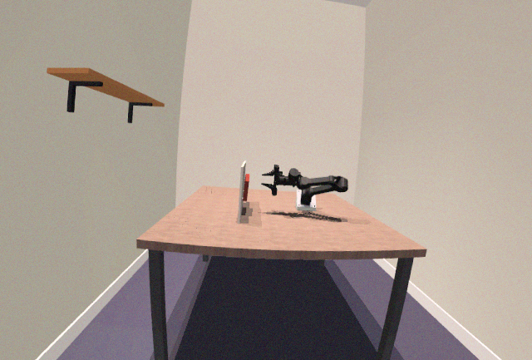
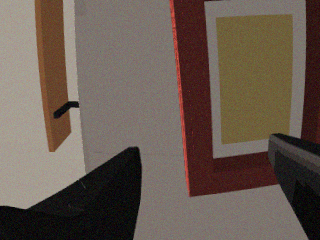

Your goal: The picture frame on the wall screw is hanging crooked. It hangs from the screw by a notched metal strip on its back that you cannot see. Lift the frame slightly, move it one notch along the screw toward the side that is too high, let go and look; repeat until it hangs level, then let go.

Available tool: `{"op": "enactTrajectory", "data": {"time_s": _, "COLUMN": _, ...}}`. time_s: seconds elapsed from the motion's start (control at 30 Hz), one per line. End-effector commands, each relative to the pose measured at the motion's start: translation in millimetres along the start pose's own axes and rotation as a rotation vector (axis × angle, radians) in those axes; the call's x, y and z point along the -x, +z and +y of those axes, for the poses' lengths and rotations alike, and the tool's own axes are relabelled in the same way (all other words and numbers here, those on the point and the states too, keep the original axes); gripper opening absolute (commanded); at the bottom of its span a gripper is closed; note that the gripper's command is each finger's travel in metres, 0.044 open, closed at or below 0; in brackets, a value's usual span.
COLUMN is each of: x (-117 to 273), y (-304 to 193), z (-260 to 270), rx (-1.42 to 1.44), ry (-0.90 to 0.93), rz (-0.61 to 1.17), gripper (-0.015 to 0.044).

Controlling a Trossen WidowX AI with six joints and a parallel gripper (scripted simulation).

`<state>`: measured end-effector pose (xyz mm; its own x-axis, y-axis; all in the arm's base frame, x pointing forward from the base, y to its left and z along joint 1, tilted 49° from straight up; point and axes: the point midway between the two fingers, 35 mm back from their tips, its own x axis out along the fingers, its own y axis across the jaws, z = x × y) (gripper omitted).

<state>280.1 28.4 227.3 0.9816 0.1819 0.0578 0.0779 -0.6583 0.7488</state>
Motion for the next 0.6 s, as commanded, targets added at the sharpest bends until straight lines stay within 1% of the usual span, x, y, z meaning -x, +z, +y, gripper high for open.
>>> {"op": "enactTrajectory", "data": {"time_s": 0.0, "x": -21.5, "y": -0.6, "z": 1.4, "rx": 0.005, "ry": 0.004, "rz": 0.000, "gripper": 0.0260}}
{"op": "enactTrajectory", "data": {"time_s": 0.17, "x": -50.8, "y": 2.4, "z": -3.8, "rx": 0.005, "ry": 0.005, "rz": 0.002, "gripper": 0.0260}}
{"op": "enactTrajectory", "data": {"time_s": 0.57, "x": -52.0, "y": 2.6, "z": -4.1, "rx": 0.005, "ry": 0.006, "rz": 0.002, "gripper": 0.0260}}
